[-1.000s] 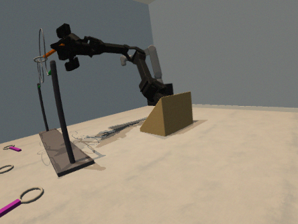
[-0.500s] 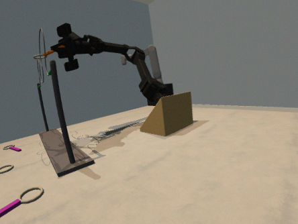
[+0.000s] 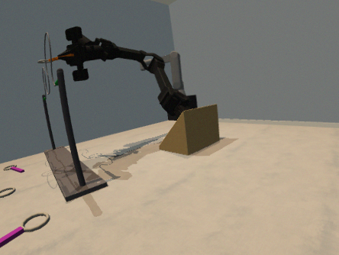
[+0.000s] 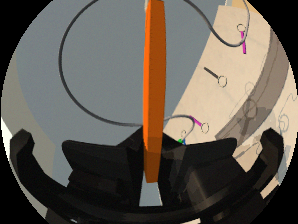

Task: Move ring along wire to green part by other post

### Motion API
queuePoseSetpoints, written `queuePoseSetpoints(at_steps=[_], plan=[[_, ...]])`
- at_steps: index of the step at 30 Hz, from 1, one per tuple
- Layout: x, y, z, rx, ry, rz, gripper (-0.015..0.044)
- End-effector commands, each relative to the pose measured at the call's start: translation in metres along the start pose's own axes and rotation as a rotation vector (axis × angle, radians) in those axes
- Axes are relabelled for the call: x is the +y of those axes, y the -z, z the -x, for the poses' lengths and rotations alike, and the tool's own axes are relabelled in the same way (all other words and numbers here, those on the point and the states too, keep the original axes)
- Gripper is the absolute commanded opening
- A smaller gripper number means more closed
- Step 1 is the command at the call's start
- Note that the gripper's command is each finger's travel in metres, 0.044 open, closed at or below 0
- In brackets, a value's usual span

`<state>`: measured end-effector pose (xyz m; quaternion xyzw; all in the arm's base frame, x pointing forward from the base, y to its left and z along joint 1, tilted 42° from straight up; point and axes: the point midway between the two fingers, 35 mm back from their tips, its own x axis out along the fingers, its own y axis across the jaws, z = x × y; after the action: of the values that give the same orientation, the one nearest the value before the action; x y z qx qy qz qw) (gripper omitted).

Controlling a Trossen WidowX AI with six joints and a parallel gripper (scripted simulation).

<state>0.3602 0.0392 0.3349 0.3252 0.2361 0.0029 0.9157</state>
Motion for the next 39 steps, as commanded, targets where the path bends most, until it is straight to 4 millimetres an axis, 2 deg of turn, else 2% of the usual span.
queuePoseSetpoints(at_steps=[1,39], plan=[[0.001,-0.001,0.001,-0.007,0.018,0.048,-0.015],[-0.015,-0.004,0.0,-0.059,0.243,0.448,-0.015]])
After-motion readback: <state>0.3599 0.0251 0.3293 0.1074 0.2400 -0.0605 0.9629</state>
